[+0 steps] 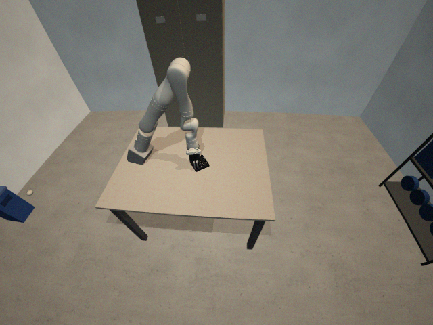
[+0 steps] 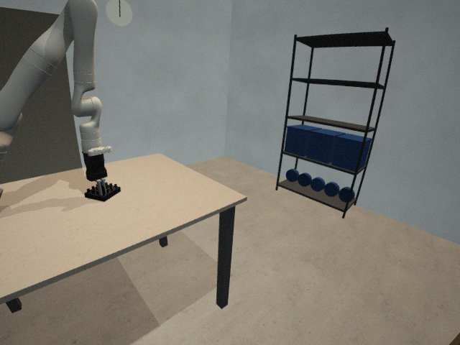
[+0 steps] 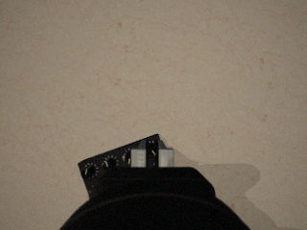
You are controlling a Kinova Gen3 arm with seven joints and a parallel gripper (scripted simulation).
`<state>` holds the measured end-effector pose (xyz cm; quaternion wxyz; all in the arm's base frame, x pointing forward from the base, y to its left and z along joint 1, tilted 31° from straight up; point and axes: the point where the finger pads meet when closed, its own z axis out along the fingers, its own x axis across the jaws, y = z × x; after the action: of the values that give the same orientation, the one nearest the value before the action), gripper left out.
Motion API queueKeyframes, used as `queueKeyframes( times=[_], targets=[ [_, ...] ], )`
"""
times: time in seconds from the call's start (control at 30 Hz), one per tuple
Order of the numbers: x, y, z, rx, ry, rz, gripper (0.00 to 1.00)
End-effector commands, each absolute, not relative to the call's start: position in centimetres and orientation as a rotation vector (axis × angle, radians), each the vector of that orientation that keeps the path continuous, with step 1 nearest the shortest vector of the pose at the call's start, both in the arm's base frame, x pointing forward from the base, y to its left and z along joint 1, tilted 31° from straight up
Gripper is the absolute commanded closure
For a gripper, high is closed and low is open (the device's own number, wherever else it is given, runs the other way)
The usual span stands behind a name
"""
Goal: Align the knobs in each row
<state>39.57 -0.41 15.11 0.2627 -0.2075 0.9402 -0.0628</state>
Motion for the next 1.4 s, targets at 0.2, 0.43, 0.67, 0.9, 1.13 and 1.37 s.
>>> queueKeyframes(
  times=[0.2,0.43,0.67,0.9,1.13,1.37],
  targets=[
    [39.59,-0.40,15.15,-0.542,2.545,-0.165,0.70],
    [39.59,-0.40,15.15,-0.483,2.556,-0.148,0.70],
    [39.59,-0.40,15.15,-0.412,2.566,-0.128,0.70],
    [39.59,-0.40,15.15,-0.277,2.581,-0.090,0.70],
    [39.59,-0.40,15.15,-0.109,2.592,-0.043,0.70],
    [39.59,-0.40,15.15,0.021,2.593,-0.007,0.70]
  ],
)
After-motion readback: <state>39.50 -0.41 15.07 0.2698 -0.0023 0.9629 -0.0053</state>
